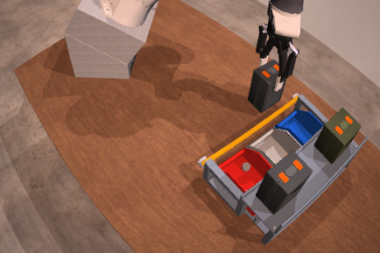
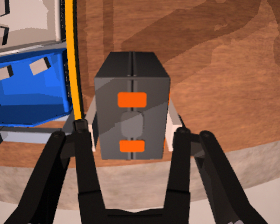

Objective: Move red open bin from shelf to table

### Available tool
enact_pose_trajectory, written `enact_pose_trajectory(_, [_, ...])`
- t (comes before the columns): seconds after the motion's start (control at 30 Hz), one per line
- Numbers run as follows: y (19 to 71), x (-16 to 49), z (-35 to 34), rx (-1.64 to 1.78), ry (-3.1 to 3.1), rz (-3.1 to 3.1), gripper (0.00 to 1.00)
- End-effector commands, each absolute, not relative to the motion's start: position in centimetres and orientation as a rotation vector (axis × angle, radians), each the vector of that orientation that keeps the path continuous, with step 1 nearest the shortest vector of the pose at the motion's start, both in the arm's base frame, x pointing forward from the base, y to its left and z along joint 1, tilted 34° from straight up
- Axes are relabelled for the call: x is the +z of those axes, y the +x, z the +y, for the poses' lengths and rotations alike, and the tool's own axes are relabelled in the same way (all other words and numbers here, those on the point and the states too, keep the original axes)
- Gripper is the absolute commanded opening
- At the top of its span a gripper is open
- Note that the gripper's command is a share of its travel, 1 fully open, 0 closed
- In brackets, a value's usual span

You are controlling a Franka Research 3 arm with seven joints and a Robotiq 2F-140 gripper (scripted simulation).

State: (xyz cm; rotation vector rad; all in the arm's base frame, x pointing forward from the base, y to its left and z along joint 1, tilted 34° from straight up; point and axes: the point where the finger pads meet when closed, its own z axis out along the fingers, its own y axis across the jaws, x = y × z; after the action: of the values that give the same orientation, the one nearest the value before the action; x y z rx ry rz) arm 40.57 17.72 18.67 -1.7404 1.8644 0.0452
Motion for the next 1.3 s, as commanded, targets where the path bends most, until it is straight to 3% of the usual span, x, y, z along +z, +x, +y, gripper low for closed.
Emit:
enact_pose_trajectory(0.0, [41.0,19.1,17.5,0.029,-1.741,1.854,0.0])
enact_pose_trajectory(1.27, [41.1,17.8,17.9,0.029,-1.741,1.854,0.0])
